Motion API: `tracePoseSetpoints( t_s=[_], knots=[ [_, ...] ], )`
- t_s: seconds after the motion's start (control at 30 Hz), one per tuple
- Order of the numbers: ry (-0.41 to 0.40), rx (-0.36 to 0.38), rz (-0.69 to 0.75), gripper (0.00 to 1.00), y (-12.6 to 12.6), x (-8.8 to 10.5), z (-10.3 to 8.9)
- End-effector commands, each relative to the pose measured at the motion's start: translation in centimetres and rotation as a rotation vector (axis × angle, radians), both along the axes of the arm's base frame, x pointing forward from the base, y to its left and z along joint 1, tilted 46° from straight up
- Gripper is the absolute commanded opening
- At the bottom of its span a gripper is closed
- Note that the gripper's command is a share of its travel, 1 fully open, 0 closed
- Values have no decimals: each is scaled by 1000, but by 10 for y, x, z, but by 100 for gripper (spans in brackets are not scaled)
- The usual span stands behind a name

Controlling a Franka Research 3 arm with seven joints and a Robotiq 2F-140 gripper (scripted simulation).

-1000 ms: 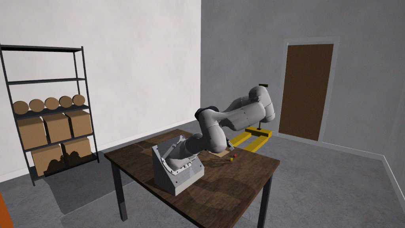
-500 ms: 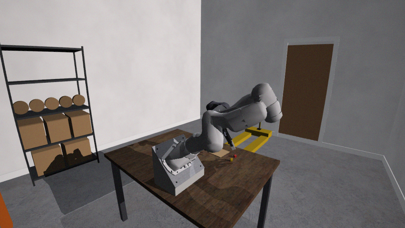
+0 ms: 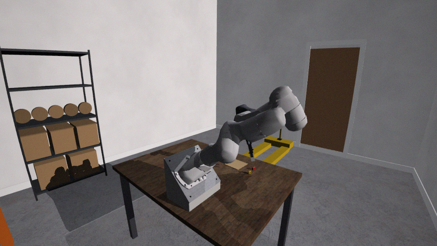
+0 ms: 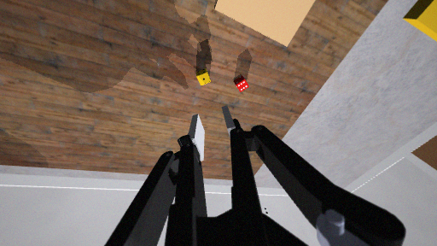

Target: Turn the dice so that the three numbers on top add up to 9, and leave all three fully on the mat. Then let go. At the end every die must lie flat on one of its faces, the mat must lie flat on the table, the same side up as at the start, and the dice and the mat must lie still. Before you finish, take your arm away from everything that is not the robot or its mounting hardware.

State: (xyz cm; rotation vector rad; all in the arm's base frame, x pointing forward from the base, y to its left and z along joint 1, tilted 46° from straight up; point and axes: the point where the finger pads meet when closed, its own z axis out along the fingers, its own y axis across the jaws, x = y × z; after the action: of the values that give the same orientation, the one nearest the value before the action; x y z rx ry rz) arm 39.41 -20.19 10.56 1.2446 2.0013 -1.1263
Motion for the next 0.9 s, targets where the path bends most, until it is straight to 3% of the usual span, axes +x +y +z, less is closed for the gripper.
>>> tracePoseSetpoints(
  t_s=[0.0,0.37,0.4,0.87],
  knots=[
    [119,120,40,21,8,2,-6],
    [156,243,-16,21,7,7,3],
    [156,243,-16,100,7,7,3],
    [148,242,-23,100,7,7,3]
  ],
)
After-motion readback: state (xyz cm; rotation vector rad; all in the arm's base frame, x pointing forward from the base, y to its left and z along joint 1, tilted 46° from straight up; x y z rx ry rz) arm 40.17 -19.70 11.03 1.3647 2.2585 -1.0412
